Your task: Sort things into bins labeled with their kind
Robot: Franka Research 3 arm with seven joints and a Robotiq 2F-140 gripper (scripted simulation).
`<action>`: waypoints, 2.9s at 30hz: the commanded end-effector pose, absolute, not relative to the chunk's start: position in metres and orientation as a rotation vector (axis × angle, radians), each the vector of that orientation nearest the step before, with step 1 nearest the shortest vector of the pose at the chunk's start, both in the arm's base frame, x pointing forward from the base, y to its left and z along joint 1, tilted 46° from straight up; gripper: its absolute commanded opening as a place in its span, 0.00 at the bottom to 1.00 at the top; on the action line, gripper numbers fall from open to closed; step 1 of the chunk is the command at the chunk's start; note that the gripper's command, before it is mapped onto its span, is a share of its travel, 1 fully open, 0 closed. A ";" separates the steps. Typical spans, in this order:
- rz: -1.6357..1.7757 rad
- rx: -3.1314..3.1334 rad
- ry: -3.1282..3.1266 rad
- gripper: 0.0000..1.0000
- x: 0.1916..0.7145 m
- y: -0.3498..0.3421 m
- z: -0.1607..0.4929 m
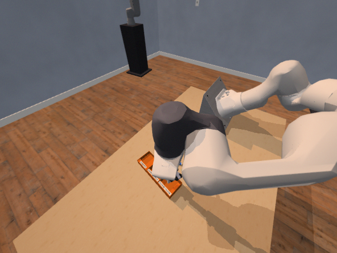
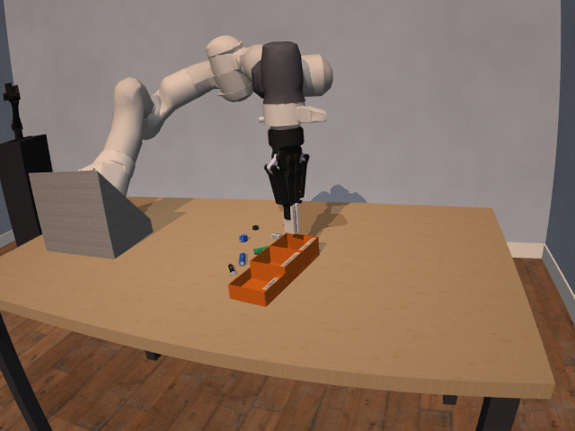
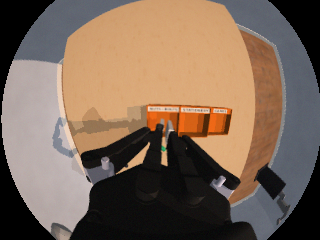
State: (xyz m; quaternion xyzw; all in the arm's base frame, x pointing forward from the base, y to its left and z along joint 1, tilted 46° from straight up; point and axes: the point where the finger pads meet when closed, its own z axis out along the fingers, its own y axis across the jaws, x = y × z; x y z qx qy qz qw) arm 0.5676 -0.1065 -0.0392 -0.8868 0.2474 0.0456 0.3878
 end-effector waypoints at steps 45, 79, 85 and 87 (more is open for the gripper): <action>0.127 -2.252 0.663 0.05 0.573 -0.069 -0.079; 0.127 -2.252 0.663 0.05 0.572 -0.074 -0.074; 0.127 -2.252 0.663 0.05 0.571 -0.079 -0.068; 0.127 -2.252 0.663 0.05 0.571 -0.081 -0.067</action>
